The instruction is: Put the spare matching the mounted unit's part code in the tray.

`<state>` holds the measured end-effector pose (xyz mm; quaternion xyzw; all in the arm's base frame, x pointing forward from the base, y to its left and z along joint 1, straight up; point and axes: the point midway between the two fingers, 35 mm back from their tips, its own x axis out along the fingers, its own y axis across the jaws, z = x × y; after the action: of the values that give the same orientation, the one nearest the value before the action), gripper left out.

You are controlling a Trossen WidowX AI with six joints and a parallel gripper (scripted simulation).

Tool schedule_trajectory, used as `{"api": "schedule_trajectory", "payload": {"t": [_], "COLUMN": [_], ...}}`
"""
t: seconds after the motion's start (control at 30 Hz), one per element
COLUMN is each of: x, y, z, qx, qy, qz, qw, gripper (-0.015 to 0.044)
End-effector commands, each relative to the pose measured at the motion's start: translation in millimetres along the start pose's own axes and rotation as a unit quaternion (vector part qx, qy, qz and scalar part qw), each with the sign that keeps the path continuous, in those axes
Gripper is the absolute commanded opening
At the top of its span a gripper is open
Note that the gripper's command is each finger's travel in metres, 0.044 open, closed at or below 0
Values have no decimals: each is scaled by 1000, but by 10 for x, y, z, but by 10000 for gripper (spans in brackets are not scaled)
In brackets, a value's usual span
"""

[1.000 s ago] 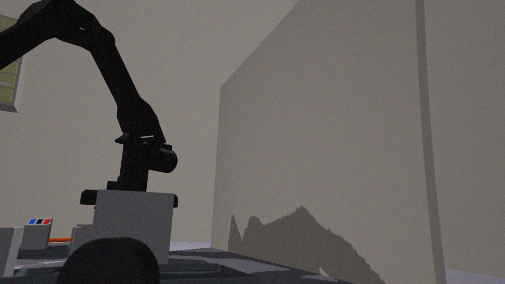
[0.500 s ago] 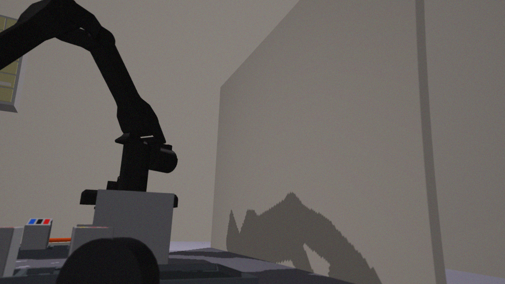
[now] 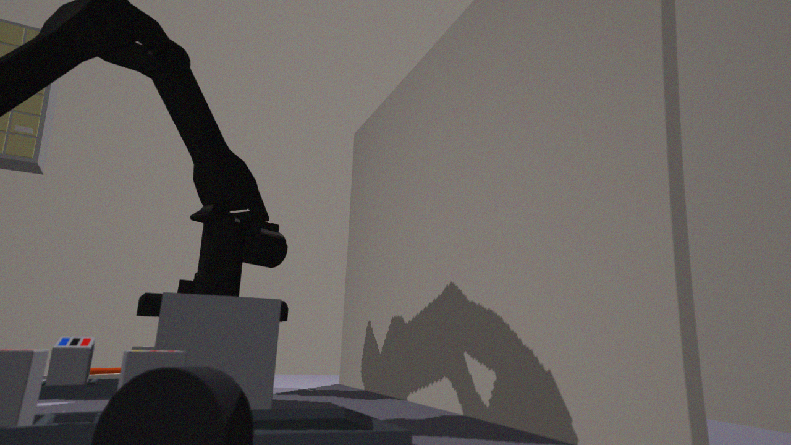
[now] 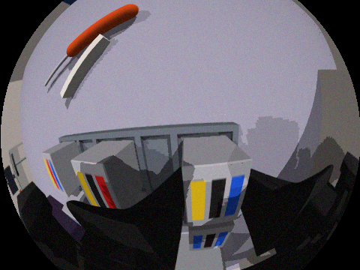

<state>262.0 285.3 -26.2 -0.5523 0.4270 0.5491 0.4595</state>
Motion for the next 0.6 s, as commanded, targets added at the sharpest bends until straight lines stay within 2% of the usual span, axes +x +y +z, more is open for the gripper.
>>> {"api": "schedule_trajectory", "payload": {"t": [0.0,0.03,0.3,0.57], "x": [0,0,-16,-724], "y": [0,0,-1,-6], "z": [0,0,1,3], "qx": [0,0,0,-1], "qy": [0,0,0,1], "qz": [0,0,0,0], "qw": [1000,1000,1000,1000], "gripper": [17,0,0,0]}}
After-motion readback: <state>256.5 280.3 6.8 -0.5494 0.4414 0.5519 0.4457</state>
